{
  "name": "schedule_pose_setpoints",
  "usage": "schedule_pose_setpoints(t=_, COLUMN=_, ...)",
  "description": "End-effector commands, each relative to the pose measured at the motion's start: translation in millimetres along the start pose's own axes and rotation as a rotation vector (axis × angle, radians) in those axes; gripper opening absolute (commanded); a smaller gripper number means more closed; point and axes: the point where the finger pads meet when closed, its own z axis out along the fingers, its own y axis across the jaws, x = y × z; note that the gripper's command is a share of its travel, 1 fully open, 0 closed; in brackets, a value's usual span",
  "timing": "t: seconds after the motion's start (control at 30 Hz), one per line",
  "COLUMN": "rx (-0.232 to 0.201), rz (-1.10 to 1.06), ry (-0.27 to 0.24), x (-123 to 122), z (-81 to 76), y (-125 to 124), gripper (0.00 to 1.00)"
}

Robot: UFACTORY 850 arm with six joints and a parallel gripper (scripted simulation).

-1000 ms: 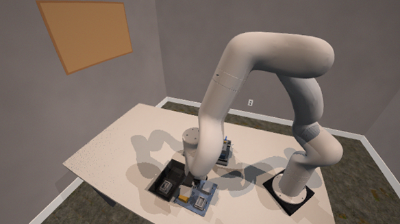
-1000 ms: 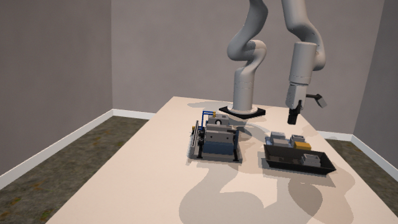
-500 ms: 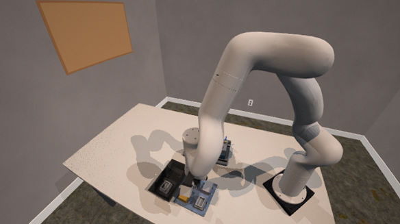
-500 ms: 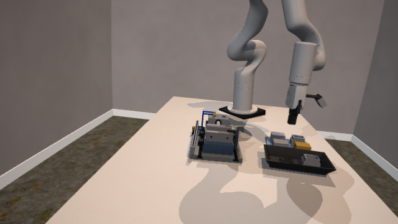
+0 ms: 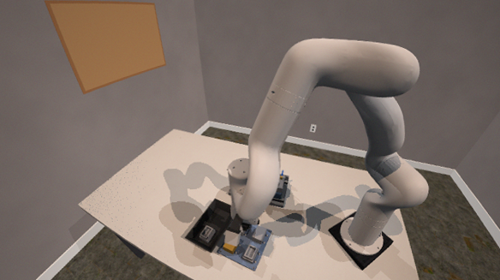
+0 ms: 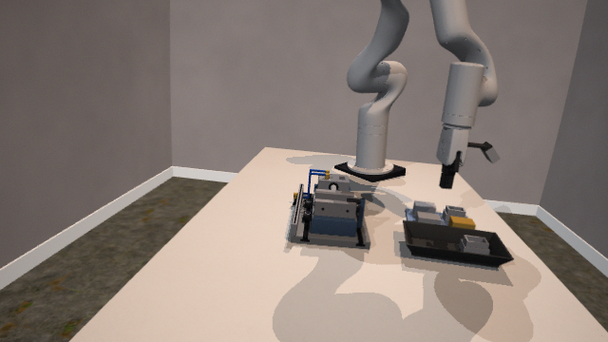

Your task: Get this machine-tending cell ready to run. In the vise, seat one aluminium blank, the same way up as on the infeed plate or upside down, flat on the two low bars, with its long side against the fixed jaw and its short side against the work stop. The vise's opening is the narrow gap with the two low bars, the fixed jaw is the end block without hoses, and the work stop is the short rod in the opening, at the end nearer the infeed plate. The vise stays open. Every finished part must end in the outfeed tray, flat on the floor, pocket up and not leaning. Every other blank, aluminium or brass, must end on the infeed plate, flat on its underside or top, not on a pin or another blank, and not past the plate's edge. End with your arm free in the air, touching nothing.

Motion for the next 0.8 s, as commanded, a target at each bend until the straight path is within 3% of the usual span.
schedule_pose_setpoints(t=0.0, rx=-0.002, rz=0.0, ry=0.001, x=0.3, z=-4.9, y=0.8, gripper=0.0)
schedule_pose_setpoints(t=0.5, rx=-0.002, rz=0.0, ry=0.001, x=0.3, z=-44.0, y=0.8, gripper=0.0)
schedule_pose_setpoints(t=0.77, rx=-0.002, rz=0.0, ry=0.001, x=0.2, z=-57.2, y=0.7, gripper=0.0)
